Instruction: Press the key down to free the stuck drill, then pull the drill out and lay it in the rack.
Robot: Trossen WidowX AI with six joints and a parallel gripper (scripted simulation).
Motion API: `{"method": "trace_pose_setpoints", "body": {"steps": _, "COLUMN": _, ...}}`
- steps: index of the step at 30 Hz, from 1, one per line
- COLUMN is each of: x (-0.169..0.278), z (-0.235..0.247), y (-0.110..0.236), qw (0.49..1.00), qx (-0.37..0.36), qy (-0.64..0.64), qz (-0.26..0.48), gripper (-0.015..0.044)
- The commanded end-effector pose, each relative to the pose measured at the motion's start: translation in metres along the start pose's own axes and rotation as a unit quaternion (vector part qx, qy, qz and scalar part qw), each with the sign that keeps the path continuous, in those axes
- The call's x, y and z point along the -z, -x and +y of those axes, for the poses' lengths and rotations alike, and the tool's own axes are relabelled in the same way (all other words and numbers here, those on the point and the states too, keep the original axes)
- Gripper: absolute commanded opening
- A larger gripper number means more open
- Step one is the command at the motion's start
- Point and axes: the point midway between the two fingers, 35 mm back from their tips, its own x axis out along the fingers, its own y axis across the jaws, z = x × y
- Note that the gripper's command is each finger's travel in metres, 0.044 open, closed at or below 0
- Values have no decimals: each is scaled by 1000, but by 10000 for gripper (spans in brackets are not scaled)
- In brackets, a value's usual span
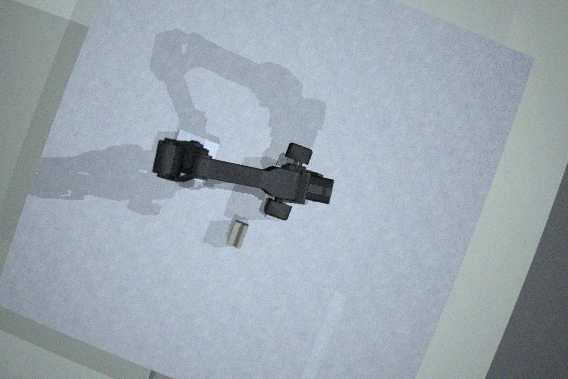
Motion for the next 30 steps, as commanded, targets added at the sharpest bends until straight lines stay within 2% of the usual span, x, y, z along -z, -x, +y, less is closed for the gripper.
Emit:
{"method": "trace_pose_setpoints", "body": {"steps": 1, "x": 4, "z": 0, "y": -9, "qw": 1000, "qx": 0, "qy": -1, "qz": 11, "gripper": 0}}
{"method": "trace_pose_setpoints", "body": {"steps": 30, "x": 9, "z": 1, "y": -19, "qw": 1000, "qx": 0, "qy": -1, "qz": 11, "gripper": 0}}
